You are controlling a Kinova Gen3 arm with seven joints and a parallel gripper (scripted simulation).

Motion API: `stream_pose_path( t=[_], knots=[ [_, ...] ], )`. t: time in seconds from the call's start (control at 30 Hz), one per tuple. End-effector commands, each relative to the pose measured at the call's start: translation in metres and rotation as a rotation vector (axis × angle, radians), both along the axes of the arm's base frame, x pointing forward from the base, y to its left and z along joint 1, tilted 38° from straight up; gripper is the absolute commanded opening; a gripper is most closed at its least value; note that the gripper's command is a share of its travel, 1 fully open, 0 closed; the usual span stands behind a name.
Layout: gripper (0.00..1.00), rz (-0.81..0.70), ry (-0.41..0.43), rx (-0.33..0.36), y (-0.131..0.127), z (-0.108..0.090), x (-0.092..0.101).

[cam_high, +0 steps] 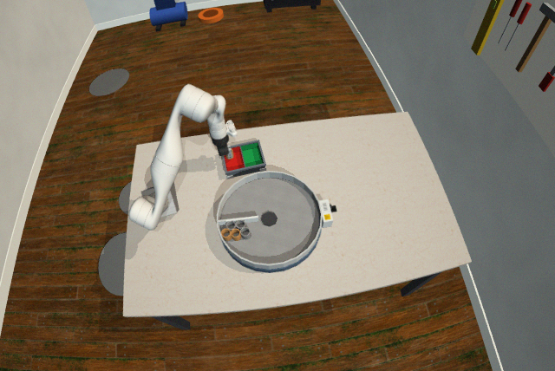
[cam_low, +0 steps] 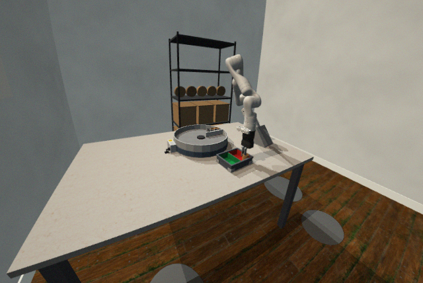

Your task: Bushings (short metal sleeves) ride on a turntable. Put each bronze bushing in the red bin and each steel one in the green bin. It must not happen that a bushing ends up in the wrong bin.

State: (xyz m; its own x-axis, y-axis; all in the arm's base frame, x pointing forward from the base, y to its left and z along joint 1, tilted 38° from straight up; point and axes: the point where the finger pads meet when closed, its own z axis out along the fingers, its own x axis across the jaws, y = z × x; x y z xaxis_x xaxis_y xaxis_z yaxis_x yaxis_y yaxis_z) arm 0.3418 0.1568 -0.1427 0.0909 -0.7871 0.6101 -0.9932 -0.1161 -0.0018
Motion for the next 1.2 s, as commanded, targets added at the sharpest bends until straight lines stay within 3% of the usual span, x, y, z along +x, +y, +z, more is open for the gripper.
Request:
stream_pose_path(
  t=[0.0, 1.17],
  knots=[
    [0.00, 0.003, -0.006, 0.002, 0.0002, -0.0010, 0.0016],
    [0.00, 0.003, -0.006, 0.002, -0.0072, -0.0106, 0.0015]
  ],
)
